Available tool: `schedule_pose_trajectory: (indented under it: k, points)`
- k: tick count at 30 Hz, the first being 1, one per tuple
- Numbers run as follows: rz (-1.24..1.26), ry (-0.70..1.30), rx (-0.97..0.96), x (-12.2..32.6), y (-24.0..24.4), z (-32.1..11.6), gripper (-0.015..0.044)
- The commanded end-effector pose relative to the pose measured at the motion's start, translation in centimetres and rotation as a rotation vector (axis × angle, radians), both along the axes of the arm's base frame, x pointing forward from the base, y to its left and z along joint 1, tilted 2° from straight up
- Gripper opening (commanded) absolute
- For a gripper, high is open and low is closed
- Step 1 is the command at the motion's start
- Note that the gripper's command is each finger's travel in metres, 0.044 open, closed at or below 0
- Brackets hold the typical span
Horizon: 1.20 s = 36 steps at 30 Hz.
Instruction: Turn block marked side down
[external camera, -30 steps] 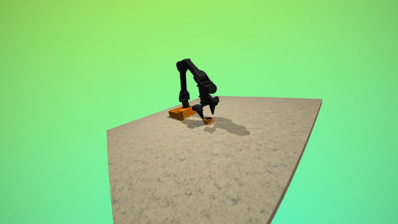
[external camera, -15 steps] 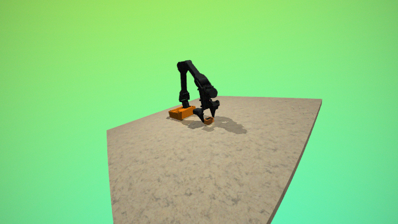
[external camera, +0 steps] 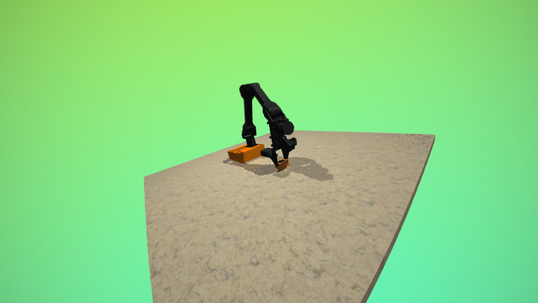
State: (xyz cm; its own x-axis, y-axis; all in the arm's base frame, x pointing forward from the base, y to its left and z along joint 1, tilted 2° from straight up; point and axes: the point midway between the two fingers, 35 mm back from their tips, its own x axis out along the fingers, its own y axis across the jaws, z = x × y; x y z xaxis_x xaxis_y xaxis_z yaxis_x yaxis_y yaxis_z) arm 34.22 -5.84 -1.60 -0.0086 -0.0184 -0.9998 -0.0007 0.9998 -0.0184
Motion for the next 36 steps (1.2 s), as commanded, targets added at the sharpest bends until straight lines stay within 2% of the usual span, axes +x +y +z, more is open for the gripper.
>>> schedule_pose_trajectory:
  k: [1,13,19,27,36]
  points:
    - [-0.002,0.001,0.002,0.0,0.0,-0.1,0.0242]
    - [-0.002,0.001,0.002,0.0,0.0,-0.1,0.0162]
    - [-0.002,0.000,0.002,0.0,0.1,2.8,0.0005]
    - [-0.002,-0.010,0.003,0.1,0.1,2.8,0.0000]
    - [-0.006,-0.154,0.007,0.3,0.0,2.1,0.0000]
